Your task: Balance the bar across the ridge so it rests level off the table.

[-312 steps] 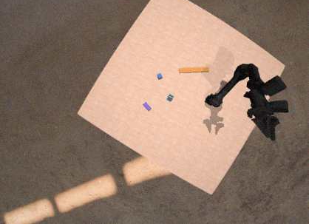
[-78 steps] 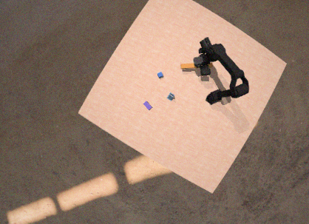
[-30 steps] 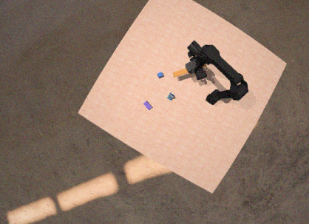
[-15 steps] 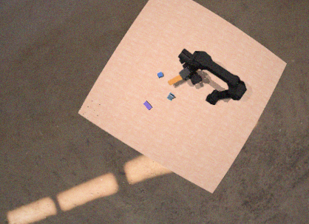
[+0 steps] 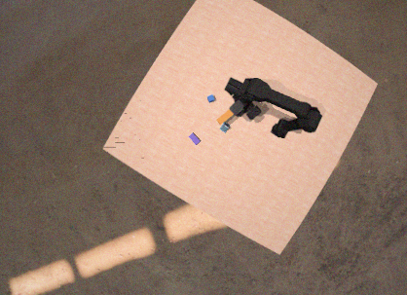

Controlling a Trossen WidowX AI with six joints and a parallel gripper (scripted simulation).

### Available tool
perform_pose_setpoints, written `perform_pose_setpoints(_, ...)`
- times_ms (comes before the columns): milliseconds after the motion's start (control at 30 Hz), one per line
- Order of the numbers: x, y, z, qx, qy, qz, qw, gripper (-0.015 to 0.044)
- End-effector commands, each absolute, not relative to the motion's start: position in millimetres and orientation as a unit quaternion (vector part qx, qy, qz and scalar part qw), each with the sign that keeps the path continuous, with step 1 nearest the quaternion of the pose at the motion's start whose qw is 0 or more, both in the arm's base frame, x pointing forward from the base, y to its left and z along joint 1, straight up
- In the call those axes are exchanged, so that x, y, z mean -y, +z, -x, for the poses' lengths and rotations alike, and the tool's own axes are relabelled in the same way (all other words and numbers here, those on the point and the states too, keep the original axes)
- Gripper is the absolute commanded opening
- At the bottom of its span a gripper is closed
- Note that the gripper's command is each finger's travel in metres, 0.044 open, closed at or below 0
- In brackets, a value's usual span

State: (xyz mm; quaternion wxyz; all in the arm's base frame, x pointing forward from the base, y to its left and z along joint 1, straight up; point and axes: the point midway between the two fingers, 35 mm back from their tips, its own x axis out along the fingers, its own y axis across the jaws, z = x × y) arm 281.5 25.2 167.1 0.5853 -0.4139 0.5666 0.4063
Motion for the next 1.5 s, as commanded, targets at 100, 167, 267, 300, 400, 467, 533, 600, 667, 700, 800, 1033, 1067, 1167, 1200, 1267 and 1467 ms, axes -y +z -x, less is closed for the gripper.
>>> perform_pose_setpoints(100,-48,169,-284,-0.551,0.425,0.435,0.571,0.0000)
perform_pose_setpoints(167,-56,169,-284,-0.546,0.432,0.442,0.566,0.0000)
perform_pose_setpoints(267,-67,169,-283,-0.538,0.442,0.451,0.558,0.0000)
perform_pose_setpoints(300,-71,169,-283,-0.535,0.445,0.455,0.556,0.0000)
perform_pose_setpoints(400,-83,169,-282,-0.527,0.455,0.464,0.548,0.0000)
perform_pose_setpoints(467,-90,169,-281,-0.522,0.461,0.470,0.542,0.0000)
perform_pose_setpoints(533,-98,169,-280,-0.516,0.468,0.476,0.537,0.0000)
perform_pose_setpoints(600,-105,169,-280,-0.510,0.474,0.482,0.531,0.0000)
perform_pose_setpoints(667,-113,169,-279,-0.504,0.480,0.488,0.526,0.0000)
perform_pose_setpoints(700,-116,170,-278,-0.501,0.483,0.491,0.523,0.0000)
perform_pose_setpoints(800,-125,170,-278,-0.495,0.490,0.498,0.517,0.0000)
perform_pose_setpoints(1033,-126,163,-279,-0.495,0.490,0.498,0.517,0.0000)
perform_pose_setpoints(1067,-126,161,-280,-0.495,0.490,0.498,0.517,0.0000)
perform_pose_setpoints(1167,-127,156,-280,-0.494,0.490,0.498,0.517,0.0000)
perform_pose_setpoints(1200,-127,155,-280,-0.494,0.490,0.498,0.517,0.0000)
perform_pose_setpoints(1267,-127,151,-281,-0.494,0.490,0.498,0.517,0.0000)
perform_pose_setpoints(1467,-127,142,-281,-0.494,0.490,0.499,0.516,0.0000)
